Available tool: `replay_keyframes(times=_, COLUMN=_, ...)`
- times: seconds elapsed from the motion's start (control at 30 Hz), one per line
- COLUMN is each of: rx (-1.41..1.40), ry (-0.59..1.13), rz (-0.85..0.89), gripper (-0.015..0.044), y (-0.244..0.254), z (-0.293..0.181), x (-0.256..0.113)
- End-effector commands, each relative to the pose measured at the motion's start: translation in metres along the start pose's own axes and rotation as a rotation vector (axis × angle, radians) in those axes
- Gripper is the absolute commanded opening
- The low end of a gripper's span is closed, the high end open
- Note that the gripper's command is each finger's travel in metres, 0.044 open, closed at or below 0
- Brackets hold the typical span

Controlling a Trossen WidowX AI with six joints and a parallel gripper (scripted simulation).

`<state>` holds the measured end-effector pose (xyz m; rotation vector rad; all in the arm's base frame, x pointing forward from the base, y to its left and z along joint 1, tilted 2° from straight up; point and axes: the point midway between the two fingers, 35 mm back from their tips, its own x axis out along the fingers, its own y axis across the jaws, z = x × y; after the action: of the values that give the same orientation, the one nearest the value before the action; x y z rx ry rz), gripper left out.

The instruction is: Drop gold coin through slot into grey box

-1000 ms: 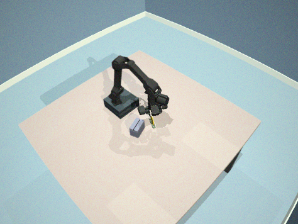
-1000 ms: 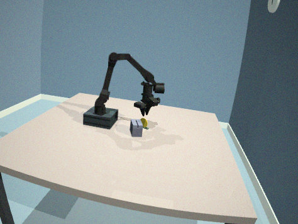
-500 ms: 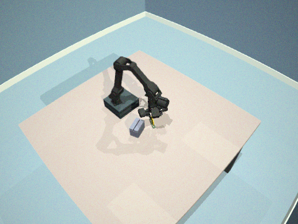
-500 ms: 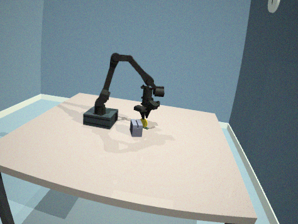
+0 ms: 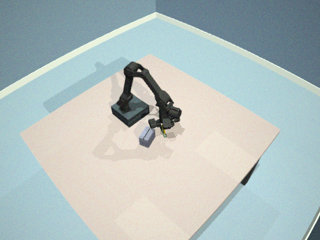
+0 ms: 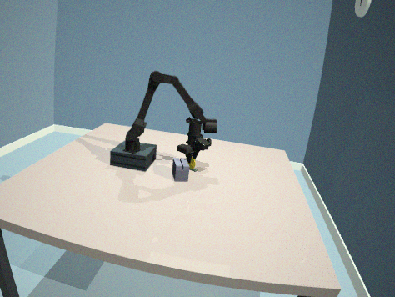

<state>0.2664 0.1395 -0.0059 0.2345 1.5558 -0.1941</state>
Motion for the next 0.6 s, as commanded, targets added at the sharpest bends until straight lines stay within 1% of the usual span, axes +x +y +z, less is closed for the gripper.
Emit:
replay_keyframes(times=0.0, rx=-0.006, ry=0.012, rz=-0.007, gripper=0.0161, y=-0.003, z=-0.003, x=0.010)
replay_keyframes(times=0.43, rx=-0.006, ry=0.012, rz=-0.007, gripper=0.0161, y=-0.004, z=-0.005, x=0.027)
replay_keyframes(times=0.57, rx=-0.006, ry=0.012, rz=-0.007, gripper=0.0056, y=-0.004, z=-0.005, x=0.027)
